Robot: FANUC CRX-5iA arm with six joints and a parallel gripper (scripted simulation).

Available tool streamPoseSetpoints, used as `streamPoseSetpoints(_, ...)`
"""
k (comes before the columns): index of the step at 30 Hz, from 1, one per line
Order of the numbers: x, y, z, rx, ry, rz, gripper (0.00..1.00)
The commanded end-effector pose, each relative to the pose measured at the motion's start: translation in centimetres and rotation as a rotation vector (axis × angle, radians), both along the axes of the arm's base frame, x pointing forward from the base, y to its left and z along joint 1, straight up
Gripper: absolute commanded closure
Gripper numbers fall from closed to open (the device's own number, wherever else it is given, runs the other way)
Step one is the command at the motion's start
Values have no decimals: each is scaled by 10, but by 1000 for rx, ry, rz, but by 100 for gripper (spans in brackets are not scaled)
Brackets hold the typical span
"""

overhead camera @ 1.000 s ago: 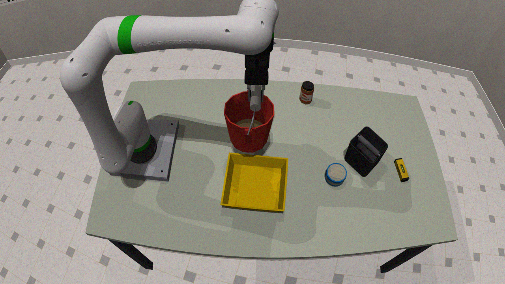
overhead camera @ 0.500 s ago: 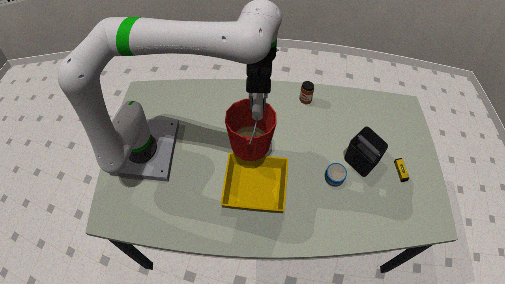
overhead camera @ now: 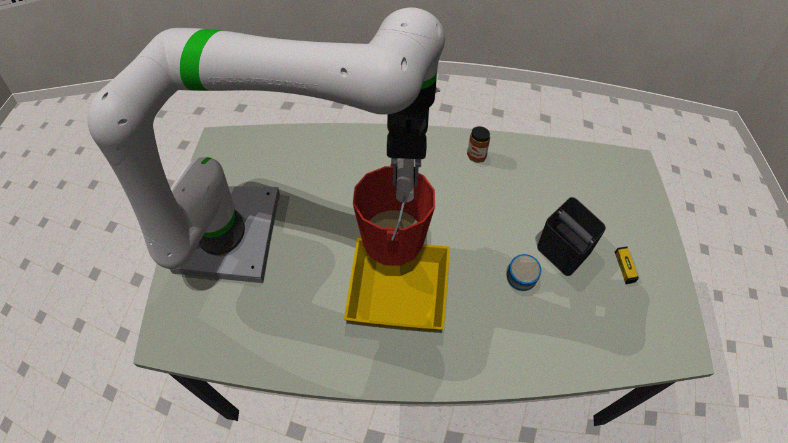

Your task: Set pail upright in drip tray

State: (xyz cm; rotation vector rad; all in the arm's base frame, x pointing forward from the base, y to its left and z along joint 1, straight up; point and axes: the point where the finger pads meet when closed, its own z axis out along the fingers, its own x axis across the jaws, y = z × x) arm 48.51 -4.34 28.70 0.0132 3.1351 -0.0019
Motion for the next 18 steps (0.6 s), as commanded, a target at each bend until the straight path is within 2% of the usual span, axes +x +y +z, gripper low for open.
streamPoseSetpoints(1,2,-9,1,0,-2,0,100)
streamPoseSetpoints(18,9,-44,1,0,-2,0,100)
